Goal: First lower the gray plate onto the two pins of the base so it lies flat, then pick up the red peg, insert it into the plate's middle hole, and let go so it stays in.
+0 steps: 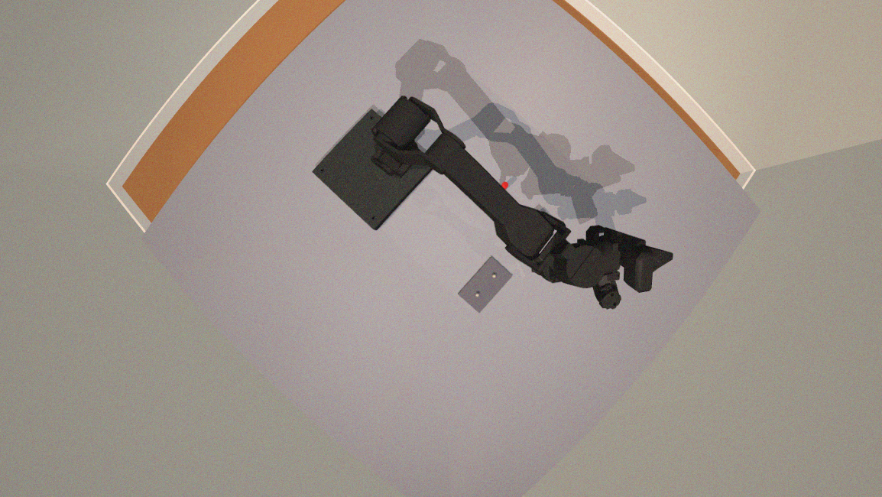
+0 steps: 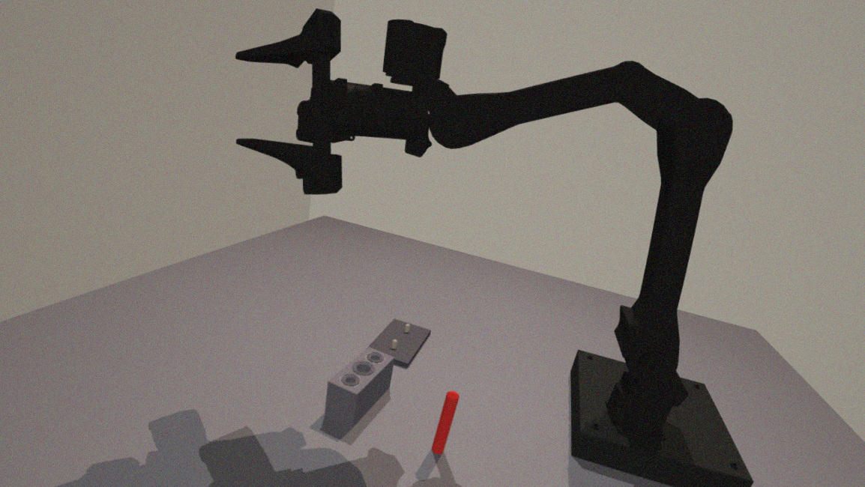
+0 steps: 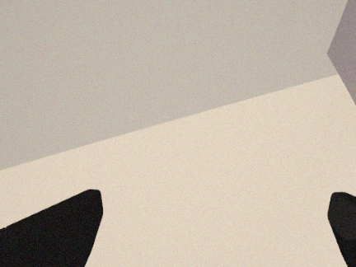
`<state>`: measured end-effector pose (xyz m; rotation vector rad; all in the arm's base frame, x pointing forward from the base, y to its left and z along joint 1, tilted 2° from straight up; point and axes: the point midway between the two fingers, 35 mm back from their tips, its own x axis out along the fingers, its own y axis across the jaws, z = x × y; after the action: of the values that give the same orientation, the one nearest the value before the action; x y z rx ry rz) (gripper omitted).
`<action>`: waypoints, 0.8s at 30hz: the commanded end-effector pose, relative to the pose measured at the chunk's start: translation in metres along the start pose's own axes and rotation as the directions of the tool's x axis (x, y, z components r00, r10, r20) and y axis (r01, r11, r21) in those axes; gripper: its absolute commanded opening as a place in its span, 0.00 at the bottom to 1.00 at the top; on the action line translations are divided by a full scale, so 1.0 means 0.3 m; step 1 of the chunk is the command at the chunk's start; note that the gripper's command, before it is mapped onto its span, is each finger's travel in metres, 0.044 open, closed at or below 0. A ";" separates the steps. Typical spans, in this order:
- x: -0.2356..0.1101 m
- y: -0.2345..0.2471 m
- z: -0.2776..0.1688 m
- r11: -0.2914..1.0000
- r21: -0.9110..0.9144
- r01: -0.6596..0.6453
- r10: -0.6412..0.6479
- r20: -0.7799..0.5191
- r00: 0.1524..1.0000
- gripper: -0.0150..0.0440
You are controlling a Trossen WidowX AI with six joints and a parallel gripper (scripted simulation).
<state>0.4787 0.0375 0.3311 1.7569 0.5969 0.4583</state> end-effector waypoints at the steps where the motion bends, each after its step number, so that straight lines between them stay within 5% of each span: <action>1: 0.000 0.000 0.000 1.000 0.000 0.000 0.000 0.000 1.000 0.98; 9: 0.034 -0.166 0.085 0.875 -0.405 0.264 -0.217 0.160 0.963 1.00; 16: 0.004 -0.369 0.125 0.434 -0.745 0.507 -0.496 0.272 0.825 1.00; 24: -0.079 -0.526 0.117 0.015 -0.888 0.460 -0.719 0.310 0.622 1.00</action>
<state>0.4885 0.0311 0.2384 0.9131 0.6571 0.2182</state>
